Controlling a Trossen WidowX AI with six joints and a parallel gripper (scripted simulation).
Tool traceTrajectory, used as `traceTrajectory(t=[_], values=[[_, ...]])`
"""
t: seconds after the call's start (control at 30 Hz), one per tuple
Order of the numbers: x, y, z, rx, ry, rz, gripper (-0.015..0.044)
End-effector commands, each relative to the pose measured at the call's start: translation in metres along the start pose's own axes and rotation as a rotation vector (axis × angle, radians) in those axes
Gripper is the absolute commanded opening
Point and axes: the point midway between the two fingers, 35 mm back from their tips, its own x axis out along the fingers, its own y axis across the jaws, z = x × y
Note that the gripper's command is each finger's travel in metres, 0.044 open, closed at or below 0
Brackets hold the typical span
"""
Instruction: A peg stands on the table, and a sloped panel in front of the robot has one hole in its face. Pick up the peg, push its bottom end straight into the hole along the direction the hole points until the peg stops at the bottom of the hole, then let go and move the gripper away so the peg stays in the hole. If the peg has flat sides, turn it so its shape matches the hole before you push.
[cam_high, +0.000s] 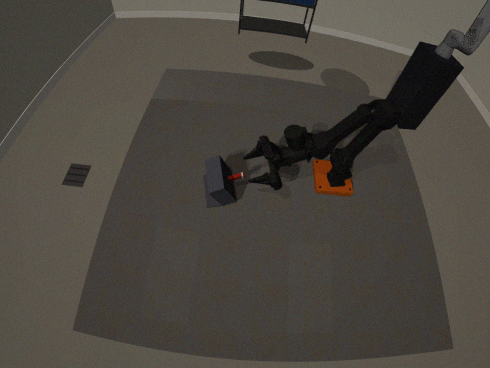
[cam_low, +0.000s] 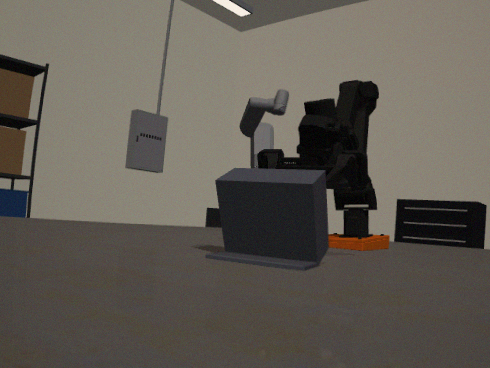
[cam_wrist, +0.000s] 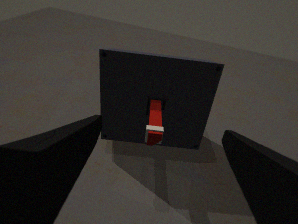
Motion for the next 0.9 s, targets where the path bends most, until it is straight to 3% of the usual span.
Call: traceTrajectory(t=[0.0,0.87], values=[[-0.004,0.0,0.001,-0.003,-0.004,0.003,0.044],[-0.021,0.0,0.003,-0.002,0.0,0.003,0.044]])
